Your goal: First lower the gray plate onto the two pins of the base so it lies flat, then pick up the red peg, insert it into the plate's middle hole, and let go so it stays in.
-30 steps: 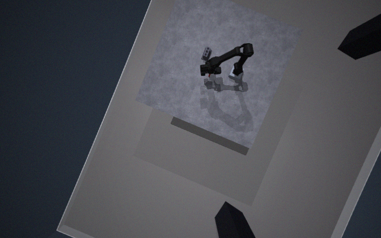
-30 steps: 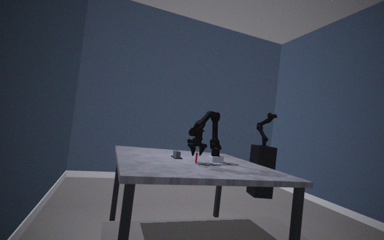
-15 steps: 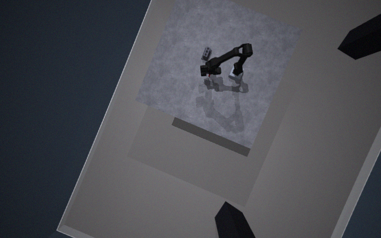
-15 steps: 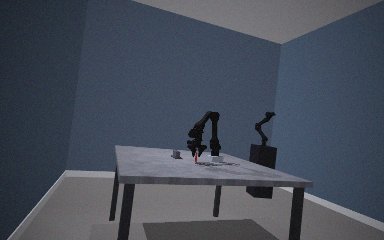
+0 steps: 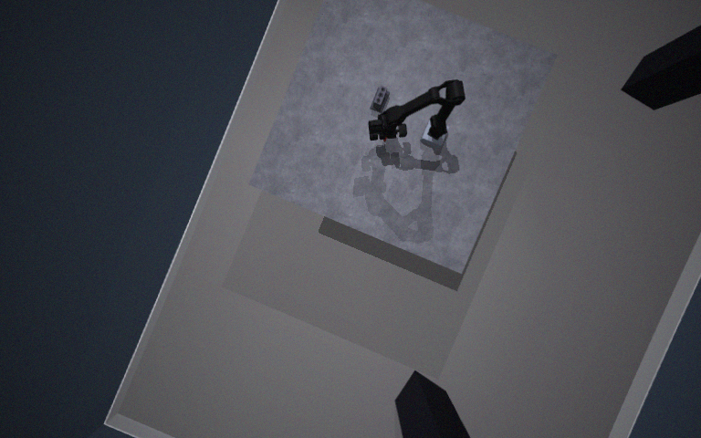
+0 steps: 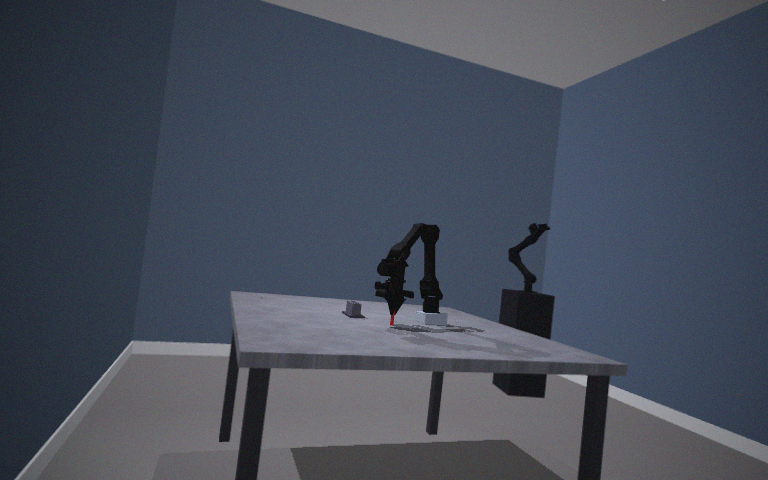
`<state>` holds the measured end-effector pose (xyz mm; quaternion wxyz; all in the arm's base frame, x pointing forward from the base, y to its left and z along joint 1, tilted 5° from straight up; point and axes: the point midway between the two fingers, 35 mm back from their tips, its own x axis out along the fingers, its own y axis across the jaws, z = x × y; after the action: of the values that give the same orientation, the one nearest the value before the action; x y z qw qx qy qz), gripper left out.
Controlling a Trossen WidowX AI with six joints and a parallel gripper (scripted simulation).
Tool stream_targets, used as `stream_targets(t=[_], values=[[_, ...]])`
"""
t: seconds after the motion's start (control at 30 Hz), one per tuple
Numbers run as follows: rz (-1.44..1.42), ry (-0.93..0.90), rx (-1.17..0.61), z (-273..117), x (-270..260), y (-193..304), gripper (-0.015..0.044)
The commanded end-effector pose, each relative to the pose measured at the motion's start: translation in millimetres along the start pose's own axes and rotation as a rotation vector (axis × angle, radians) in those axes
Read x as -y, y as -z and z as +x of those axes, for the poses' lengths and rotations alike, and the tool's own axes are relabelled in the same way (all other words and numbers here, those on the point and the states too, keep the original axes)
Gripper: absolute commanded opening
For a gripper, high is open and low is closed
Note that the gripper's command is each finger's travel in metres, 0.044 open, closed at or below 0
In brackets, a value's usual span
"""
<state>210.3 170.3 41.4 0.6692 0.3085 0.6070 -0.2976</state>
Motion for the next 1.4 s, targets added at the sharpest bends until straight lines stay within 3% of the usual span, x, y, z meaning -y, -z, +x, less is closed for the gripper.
stream_targets(t=[0.0, 0.27, 1.07, 1.37], values=[[-0.006, 0.005, 0.002, 1.6, 0.4, -0.3, 0.0000], [-0.006, 0.005, 0.002, -5.8, -1.2, -0.2, 0.0000], [-0.005, 0.004, 0.002, -82.5, -9.3, 1.0, 0.0000], [-0.011, 0.011, 0.000, -71.8, -15.8, -18.1, 0.0000]])
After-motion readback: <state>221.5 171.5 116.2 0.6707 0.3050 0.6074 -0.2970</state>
